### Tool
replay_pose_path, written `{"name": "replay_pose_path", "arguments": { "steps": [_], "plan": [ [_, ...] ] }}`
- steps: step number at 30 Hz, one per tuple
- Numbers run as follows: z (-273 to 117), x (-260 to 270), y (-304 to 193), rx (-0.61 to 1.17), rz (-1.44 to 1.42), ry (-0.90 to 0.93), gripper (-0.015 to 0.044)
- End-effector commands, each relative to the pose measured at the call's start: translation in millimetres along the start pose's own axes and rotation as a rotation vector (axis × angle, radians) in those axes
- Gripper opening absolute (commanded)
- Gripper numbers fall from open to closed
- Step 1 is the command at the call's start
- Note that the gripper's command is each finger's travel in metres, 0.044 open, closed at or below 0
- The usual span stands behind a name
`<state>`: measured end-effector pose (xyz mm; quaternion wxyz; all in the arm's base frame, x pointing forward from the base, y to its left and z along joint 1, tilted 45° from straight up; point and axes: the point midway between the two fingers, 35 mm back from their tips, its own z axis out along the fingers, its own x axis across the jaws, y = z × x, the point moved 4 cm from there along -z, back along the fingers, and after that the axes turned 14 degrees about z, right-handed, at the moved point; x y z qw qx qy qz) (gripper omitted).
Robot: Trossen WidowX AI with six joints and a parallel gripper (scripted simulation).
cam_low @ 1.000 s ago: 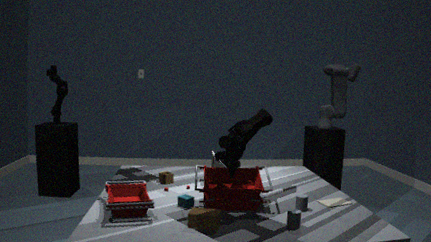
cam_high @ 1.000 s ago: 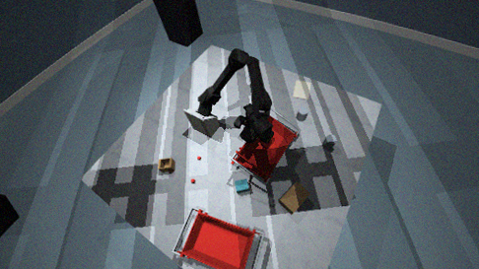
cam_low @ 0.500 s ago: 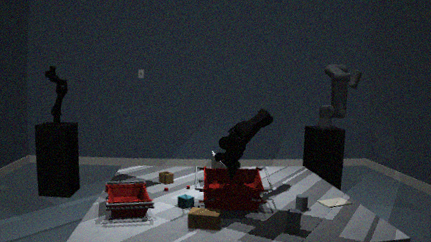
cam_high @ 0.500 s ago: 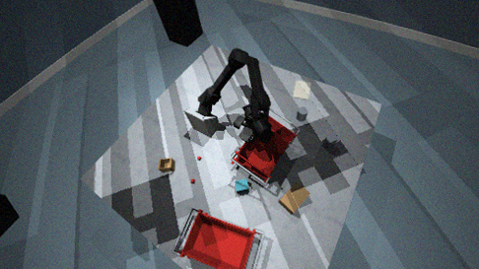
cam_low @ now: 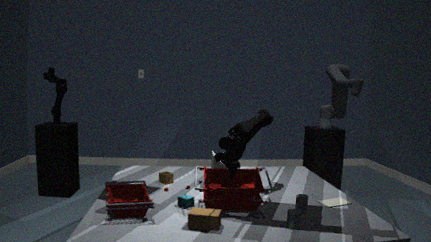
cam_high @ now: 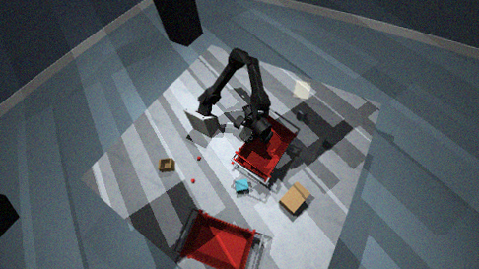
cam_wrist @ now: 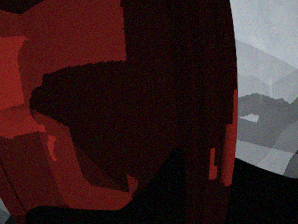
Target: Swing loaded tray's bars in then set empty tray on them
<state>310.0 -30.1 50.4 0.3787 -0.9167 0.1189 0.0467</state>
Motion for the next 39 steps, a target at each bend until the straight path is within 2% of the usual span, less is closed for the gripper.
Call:
{"name": "replay_pose_path", "arguments": {
  "steps": [1, 39],
  "plan": [
    [4.2, -3.5, -0.4, -0.006, 0.002, -0.018, 0.0],
    [4.5, -2.6, 0.2, -0.002, 0.001, -0.007, 0.0]
  ]
}}
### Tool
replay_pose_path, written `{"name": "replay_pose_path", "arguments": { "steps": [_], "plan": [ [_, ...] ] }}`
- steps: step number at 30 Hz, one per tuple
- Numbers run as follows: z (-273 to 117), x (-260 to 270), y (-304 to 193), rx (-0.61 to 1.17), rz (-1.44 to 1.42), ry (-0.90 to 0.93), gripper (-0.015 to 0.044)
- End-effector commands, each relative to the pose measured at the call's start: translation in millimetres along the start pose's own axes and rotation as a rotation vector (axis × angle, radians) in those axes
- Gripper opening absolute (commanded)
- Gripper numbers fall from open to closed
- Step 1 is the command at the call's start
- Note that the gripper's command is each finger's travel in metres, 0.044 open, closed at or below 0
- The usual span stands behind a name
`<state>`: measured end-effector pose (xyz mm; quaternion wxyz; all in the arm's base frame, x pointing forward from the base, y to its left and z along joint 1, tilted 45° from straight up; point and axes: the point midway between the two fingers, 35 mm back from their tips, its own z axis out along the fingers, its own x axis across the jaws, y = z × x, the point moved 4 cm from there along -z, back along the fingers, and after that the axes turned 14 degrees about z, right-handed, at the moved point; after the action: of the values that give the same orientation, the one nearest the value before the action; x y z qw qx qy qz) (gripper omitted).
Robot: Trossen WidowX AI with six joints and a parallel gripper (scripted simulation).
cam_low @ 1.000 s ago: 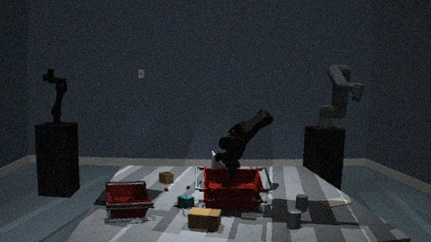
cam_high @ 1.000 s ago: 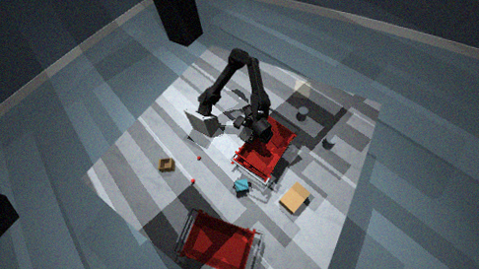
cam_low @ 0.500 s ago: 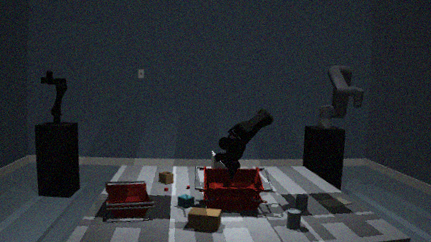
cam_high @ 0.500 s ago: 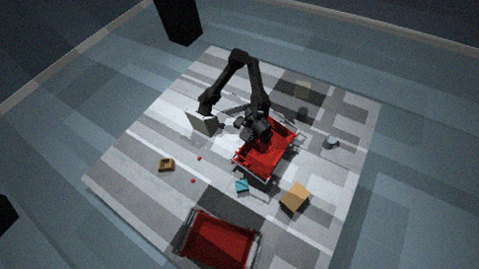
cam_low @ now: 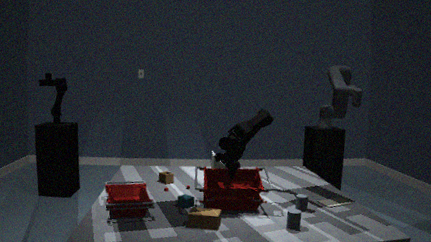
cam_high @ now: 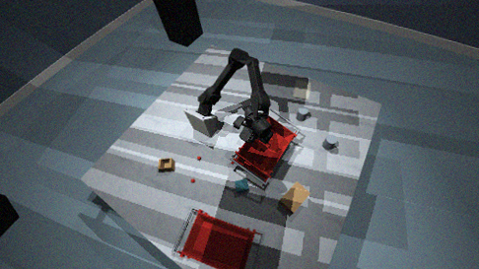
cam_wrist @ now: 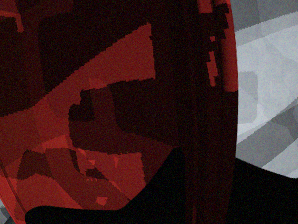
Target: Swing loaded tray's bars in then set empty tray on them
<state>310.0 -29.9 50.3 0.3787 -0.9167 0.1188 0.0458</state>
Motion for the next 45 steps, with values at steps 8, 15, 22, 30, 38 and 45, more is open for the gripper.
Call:
{"name": "replay_pose_path", "arguments": {
  "steps": [8, 15, 22, 30, 38, 45],
  "plan": [
    [11.8, -7.2, 0.8, -0.006, 0.003, -0.02, 0.0],
    [11.8, -7.2, 0.8, -0.006, 0.003, -0.02, 0.0],
    [11.8, -7.2, 0.8, -0.006, 0.003, -0.02, 0.0],
    [11.8, -7.2, 0.8, -0.006, 0.003, -0.02, 0.0],
    [11.8, -7.2, 0.8, -0.006, 0.003, -0.02, 0.0],
    [11.8, -7.2, 0.8, -0.006, 0.003, -0.02, 0.0]
  ]
}}
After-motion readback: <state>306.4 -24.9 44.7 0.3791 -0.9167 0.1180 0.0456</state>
